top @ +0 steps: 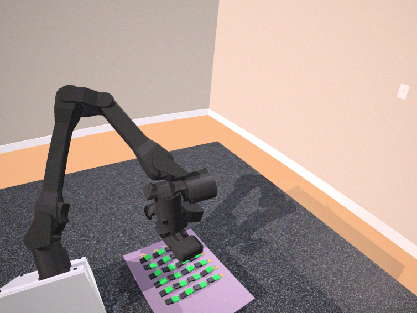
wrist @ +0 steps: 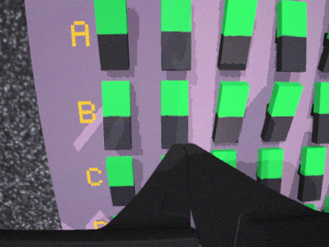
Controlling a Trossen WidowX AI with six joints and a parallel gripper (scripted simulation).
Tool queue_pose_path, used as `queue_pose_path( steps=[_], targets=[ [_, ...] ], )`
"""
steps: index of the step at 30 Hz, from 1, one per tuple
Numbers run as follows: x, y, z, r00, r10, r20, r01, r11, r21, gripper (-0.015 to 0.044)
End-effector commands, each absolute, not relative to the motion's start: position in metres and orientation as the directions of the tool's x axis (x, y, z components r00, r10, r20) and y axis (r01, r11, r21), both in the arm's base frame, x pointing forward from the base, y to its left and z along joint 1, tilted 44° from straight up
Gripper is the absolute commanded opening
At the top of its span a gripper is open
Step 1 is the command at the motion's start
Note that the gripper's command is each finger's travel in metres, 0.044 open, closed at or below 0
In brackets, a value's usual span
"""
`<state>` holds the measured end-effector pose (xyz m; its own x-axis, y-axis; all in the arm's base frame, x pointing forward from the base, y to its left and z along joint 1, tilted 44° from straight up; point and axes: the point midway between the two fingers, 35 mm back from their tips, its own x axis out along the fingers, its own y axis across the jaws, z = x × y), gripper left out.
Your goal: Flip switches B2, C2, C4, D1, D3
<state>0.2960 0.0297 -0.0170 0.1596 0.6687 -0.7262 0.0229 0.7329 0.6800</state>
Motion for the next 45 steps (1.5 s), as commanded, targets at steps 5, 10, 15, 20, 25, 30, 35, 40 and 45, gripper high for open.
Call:
queue_pose_path(
  steps=[5, 10, 15, 20, 25, 30, 35, 40, 45],
  targets=[
    [0.294, 0.038, -0.026, 0.149, 0.676, -0.722, 0.031, 0.726, 0.687, 0.0000],
    [0.295, 0.042, -0.030, 0.149, 0.676, -0.722, 0.031, 0.726, 0.687, 0.0000],
    [0.296, 0.047, -0.035, 0.149, 0.676, -0.721, 0.031, 0.726, 0.687, 0.0000],
    [0.296, 0.047, -0.035, 0.149, 0.676, -0.721, 0.031, 0.726, 0.687, 0.0000],
    [0.296, 0.047, -0.035, 0.149, 0.676, -0.721, 0.031, 0.726, 0.687, 0.0000],
    [0.296, 0.047, -0.035, 0.149, 0.676, -0.721, 0.031, 0.726, 0.687, 0.0000],
    [0.296, 0.047, -0.035, 0.149, 0.676, -0.721, 0.031, 0.726, 0.687, 0.0000],
    [0.296, 0.047, -0.035, 0.149, 0.676, -0.721, 0.031, 0.726, 0.687, 0.0000],
    [0.296, 0.047, -0.035, 0.149, 0.676, -0.721, 0.031, 0.726, 0.687, 0.0000]
  ],
)
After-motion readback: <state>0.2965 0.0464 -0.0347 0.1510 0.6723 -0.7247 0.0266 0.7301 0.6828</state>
